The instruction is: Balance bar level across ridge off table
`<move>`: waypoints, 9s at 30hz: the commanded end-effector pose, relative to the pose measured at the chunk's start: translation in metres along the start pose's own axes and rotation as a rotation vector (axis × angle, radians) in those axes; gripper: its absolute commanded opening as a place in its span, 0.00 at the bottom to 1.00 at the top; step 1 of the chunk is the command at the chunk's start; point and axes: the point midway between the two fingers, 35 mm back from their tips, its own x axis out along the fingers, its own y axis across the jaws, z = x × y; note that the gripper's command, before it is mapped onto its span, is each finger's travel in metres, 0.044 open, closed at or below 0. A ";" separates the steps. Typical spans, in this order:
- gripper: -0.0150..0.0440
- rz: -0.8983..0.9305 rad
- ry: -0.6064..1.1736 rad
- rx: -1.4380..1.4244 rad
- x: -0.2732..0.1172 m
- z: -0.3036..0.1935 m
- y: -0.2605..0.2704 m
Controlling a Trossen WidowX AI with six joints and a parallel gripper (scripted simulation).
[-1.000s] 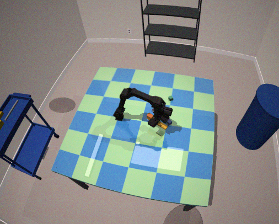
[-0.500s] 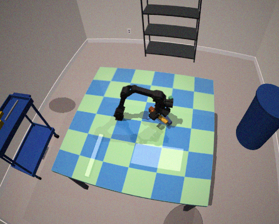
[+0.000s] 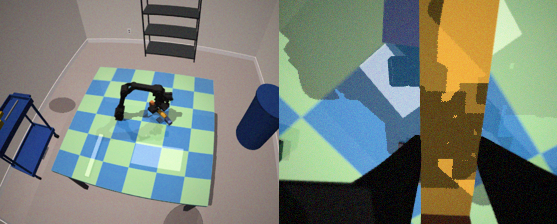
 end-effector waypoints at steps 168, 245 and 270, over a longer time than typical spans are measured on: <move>0.25 0.009 -0.001 0.114 0.049 -0.057 0.027; 0.25 0.012 -0.003 0.112 0.049 -0.056 0.027; 0.54 0.012 -0.003 0.112 0.049 -0.056 0.027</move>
